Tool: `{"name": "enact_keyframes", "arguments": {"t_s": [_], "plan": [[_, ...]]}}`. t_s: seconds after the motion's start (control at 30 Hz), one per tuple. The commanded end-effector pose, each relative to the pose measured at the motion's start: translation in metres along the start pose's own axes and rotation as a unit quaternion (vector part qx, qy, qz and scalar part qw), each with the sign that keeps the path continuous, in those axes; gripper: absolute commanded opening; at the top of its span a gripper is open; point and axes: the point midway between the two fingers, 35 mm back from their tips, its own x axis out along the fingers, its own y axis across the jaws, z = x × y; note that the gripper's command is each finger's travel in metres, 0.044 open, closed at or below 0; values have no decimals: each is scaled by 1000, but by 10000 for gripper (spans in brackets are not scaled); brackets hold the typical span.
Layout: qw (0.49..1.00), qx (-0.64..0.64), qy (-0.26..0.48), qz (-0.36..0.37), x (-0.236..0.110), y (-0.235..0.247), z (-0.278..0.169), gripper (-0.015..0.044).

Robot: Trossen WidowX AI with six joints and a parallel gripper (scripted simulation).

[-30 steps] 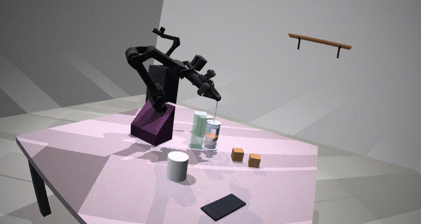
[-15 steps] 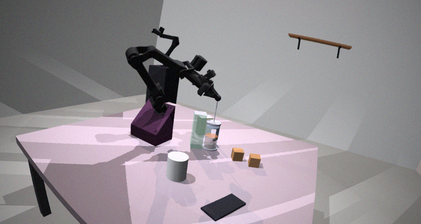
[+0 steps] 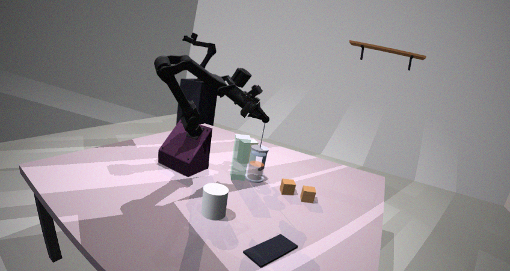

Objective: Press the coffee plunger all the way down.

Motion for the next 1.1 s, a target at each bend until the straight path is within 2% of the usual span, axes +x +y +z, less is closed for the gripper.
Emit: {"name": "enact_keyframes", "arguments": {"t_s": [0.0, 1.07], "plan": [[1000, -2, 11, 5, 7, 2, -12, 130], [1000, -2, 12, 6, 42, 7, -52, 130]]}}
